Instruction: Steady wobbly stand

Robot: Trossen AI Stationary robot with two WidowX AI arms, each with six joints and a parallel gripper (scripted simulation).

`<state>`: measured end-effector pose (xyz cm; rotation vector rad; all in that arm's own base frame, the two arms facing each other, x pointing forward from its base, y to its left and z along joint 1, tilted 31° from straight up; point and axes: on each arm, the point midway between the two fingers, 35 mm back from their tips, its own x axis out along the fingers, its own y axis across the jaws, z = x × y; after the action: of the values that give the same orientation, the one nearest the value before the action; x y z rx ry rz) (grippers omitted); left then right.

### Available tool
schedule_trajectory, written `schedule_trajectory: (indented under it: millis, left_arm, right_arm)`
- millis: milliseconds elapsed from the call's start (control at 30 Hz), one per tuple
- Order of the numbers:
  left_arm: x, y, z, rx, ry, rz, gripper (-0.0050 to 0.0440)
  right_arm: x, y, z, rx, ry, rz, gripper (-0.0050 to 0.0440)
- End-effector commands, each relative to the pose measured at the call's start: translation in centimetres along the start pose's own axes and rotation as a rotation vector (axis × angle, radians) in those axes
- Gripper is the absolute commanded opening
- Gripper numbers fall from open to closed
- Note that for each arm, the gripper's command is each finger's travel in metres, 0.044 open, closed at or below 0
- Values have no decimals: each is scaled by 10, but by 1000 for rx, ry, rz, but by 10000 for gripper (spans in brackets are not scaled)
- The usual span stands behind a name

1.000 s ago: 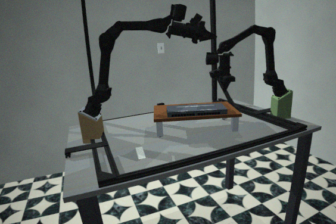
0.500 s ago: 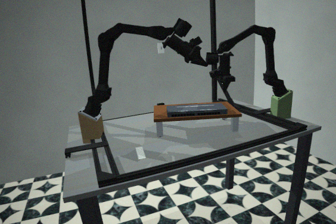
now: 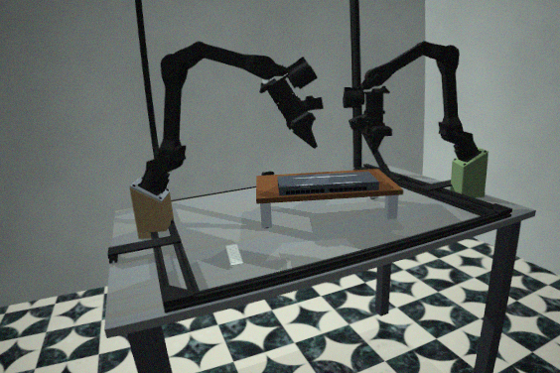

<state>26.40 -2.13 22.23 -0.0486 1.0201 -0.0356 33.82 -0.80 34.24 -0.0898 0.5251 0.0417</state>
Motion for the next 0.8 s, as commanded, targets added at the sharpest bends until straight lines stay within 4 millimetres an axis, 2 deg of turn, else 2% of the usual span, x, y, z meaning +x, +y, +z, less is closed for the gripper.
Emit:
schedule_trajectory:
  millis: [0,167,367,400,767]
  left_arm:
    - [0,0,0,0,0,0,0]
    - [0,0,0,0,0,0,0]
    - [0,0,0,0,0,0,0]
    - [0,0,0,0,0,0,0]
    - [0,0,0,0,0,0,0]
  right_arm:
    - [4,5,-48,2,151,22,0]
    - [-1,12,-112,14,365,55,0]
    - [-1,12,-112,14,365,55,0]
    - [3,11,-109,19,368,53,0]
    - [-10,17,-152,25,505,79,0]
